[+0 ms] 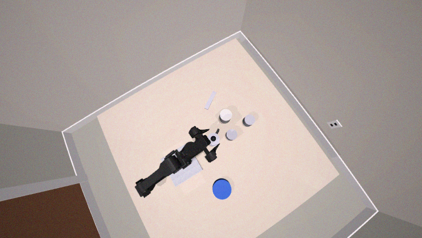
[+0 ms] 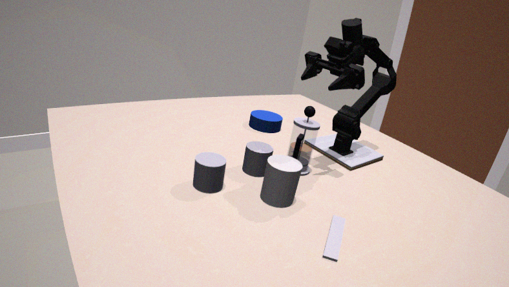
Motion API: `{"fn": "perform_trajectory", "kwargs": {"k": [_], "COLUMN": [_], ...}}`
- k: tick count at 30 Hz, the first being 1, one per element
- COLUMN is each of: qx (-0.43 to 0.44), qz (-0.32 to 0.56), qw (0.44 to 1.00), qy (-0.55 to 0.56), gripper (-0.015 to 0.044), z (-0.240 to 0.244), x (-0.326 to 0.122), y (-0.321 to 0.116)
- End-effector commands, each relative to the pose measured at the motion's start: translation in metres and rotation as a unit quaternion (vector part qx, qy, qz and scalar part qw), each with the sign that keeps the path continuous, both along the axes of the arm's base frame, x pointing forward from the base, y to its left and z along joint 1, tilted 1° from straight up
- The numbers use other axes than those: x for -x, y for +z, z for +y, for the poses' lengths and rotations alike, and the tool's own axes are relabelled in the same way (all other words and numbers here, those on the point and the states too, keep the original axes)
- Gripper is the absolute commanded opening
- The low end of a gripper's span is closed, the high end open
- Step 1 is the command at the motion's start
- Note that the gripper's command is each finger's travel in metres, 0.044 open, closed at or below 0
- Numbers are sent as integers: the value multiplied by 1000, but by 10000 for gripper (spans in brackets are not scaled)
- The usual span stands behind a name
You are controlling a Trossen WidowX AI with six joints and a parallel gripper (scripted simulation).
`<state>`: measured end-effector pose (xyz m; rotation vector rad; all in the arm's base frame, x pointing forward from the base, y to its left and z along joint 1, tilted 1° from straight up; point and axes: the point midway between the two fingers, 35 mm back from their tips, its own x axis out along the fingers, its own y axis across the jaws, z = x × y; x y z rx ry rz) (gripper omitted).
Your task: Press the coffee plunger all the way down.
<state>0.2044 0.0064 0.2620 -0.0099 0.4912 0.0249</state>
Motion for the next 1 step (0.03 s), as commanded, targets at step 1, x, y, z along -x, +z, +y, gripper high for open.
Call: {"fn": "perform_trajectory", "kwargs": {"k": [1], "qx": [0], "qz": [-1], "qw": [1000], "qy": [-2], "gripper": [440], "z": [0], "x": [1], "y": [3]}}
